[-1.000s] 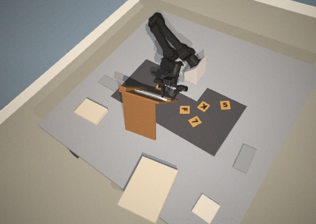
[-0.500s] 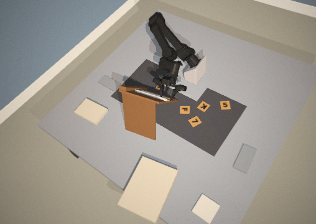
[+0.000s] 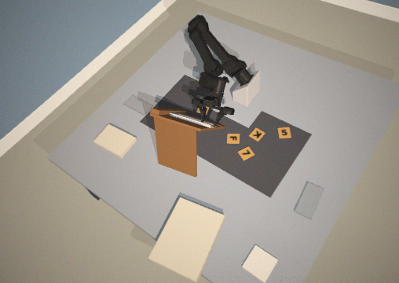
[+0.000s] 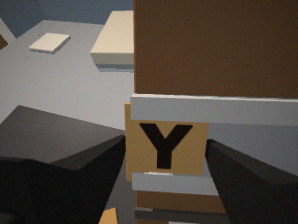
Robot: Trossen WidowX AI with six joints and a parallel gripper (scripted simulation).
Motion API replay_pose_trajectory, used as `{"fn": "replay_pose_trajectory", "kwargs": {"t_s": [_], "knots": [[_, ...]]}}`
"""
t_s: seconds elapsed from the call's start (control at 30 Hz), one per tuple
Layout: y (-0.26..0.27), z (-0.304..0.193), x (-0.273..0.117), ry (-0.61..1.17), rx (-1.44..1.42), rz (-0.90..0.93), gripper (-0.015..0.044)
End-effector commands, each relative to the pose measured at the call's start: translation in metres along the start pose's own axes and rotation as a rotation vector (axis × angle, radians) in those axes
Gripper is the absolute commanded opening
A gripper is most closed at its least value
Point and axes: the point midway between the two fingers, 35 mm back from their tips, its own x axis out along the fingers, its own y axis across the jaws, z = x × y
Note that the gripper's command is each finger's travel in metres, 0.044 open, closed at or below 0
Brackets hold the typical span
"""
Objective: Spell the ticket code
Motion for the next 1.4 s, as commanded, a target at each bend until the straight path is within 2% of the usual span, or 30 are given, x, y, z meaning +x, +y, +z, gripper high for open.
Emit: {"fn": "replay_pose_trajectory", "kwargs": {"t_s": [0.0, 1.37], "knots": [[-0.004, 0.0, -0.001, -0.003, 0.0, 0.002, 0.0], [-0.031, 0.003, -0.002, -0.003, -0.001, 0.001, 0.0]]}}
